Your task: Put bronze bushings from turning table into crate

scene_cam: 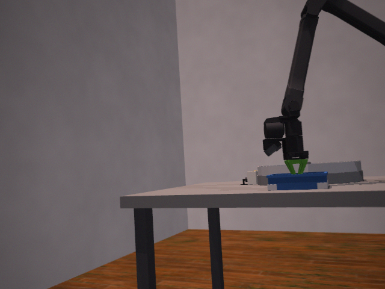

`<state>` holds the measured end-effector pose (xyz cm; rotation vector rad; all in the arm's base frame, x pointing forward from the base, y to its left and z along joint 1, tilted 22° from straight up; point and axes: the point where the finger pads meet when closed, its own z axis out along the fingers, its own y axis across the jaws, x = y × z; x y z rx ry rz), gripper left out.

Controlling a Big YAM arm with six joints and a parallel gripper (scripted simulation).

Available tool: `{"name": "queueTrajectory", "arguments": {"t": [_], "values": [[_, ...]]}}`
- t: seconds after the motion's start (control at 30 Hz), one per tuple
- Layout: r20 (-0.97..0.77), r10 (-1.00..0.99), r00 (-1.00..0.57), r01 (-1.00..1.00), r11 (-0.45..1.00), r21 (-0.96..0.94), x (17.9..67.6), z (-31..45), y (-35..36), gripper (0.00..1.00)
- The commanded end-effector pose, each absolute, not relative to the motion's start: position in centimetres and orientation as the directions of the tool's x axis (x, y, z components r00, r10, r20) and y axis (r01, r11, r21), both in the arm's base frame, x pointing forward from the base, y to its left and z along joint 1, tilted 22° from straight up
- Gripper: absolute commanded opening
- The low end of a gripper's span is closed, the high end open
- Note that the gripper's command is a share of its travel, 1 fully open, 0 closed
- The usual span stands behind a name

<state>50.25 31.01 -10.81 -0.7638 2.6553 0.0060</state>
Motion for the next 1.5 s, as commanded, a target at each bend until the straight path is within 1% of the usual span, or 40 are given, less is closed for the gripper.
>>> {"name": "queueTrajectory", "arguments": {"t": [0.0, 0.27, 0.43, 0.73, 0.8, 0.83, 0.9, 1.13, 1.23, 1.3, 1.47], "values": [[-0.389, -0.506, -0.77, -0.511, 0.854, -0.099, 51.8, -9.7, 31.2, 0.14], [-0.398, -0.504, -0.767, -0.51, 0.854, -0.099, 51.8, -8.6, 31.2, 0.14], [-0.382, -0.508, -0.772, -0.513, 0.853, -0.098, 50.5, -7.9, 31.1, 0.14], [-0.384, -0.508, -0.771, -0.514, 0.852, -0.095, 48.6, -4.3, 31.3, 0.14], [-0.384, -0.508, -0.771, -0.514, 0.852, -0.095, 48.6, -4.3, 31.3, 0.14], [-0.41, -0.501, -0.762, -0.512, 0.854, -0.092, 49.6, -2.8, 32.1, 0.14], [-0.383, -0.508, -0.771, -0.514, 0.852, -0.094, 48.0, -3.1, 31.1, 0.14], [-0.396, -0.505, -0.767, -0.513, 0.853, -0.093, 47.8, -0.5, 31.2, 0.14], [-0.389, -0.506, -0.77, -0.513, 0.853, -0.093, 47.3, -0.6, 30.9, 0.14], [-0.369, -0.509, -0.777, -0.514, 0.853, -0.095, 47.2, -1.9, 30.7, 0.14], [-0.379, -0.507, -0.774, -0.513, 0.853, -0.094, 47.6, -1.6, 31.0, 0.14]]}}
